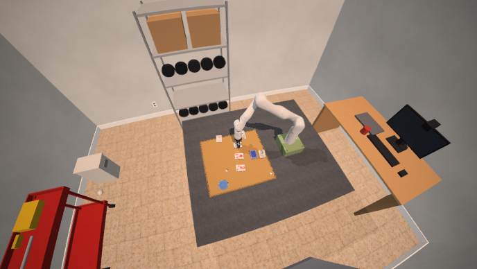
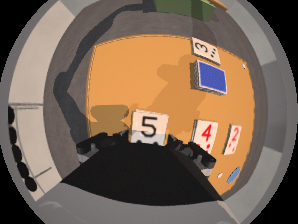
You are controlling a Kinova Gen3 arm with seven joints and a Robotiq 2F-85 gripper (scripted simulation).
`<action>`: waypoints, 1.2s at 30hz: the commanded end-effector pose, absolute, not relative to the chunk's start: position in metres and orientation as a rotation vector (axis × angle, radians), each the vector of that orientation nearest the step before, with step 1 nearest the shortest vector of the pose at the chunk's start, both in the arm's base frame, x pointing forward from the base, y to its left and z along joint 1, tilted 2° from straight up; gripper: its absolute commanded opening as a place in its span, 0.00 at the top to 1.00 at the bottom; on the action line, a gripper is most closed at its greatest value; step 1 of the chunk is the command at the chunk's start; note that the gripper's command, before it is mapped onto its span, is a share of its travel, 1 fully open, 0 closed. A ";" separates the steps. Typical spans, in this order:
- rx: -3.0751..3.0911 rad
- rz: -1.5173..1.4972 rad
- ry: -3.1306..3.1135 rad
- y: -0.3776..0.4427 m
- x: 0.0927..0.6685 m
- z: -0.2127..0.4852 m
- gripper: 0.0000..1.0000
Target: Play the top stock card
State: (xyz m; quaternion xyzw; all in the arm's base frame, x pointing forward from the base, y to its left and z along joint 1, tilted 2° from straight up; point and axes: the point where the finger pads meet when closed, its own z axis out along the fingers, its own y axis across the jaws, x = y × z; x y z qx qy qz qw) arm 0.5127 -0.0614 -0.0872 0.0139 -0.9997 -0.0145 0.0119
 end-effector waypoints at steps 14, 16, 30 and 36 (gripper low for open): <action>0.043 -0.045 -3.119 -0.062 0.514 -0.086 0.15; 0.043 -0.045 -3.119 -0.062 0.514 -0.086 0.15; 0.043 -0.045 -3.119 -0.062 0.514 -0.080 0.15; 0.043 -0.045 -3.119 -0.062 0.514 -0.067 0.15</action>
